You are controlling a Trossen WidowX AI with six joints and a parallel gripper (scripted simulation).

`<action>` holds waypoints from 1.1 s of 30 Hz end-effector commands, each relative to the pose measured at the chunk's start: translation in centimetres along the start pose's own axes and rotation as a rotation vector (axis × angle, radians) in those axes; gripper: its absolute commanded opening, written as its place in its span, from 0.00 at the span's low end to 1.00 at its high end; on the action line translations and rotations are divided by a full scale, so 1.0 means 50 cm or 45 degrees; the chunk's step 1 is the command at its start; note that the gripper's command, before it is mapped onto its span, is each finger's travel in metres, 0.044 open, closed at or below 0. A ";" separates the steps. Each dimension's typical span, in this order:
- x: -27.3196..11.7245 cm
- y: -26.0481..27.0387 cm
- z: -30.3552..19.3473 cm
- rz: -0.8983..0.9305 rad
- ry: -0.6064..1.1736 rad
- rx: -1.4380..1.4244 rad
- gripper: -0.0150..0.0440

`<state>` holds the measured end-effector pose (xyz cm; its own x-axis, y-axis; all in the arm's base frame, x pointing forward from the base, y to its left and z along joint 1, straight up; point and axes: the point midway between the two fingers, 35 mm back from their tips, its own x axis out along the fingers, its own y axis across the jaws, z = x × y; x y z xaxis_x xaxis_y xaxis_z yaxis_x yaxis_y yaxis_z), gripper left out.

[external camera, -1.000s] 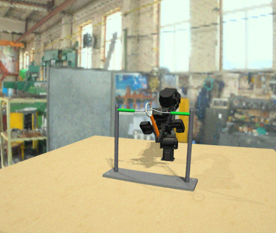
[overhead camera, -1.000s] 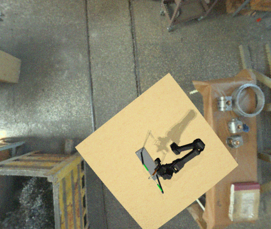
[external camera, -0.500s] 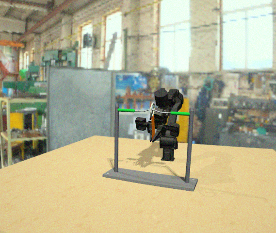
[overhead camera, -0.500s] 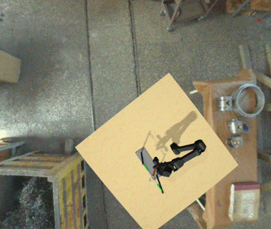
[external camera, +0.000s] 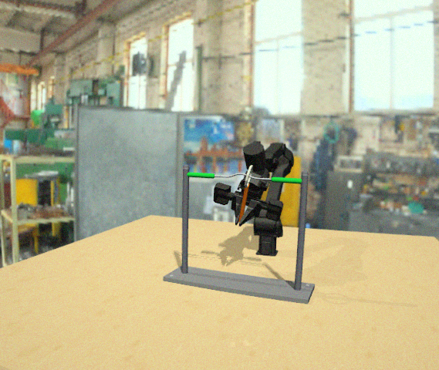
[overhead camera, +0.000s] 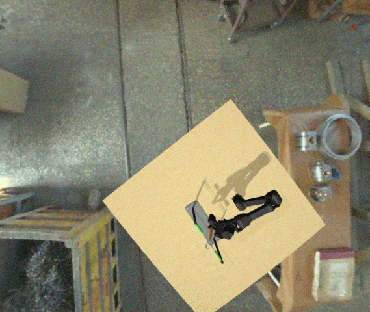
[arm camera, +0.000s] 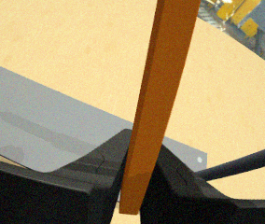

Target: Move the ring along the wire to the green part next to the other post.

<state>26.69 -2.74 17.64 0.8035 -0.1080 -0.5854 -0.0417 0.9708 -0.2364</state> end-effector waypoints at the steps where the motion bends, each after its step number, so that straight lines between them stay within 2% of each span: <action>1: 0.001 0.007 -0.003 -0.003 -0.005 -0.010 0.00; 33: -0.004 0.132 0.011 0.001 -0.035 0.316 0.00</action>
<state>26.51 3.41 16.54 0.8168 -0.1016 -0.5679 0.0899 0.9948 -0.0488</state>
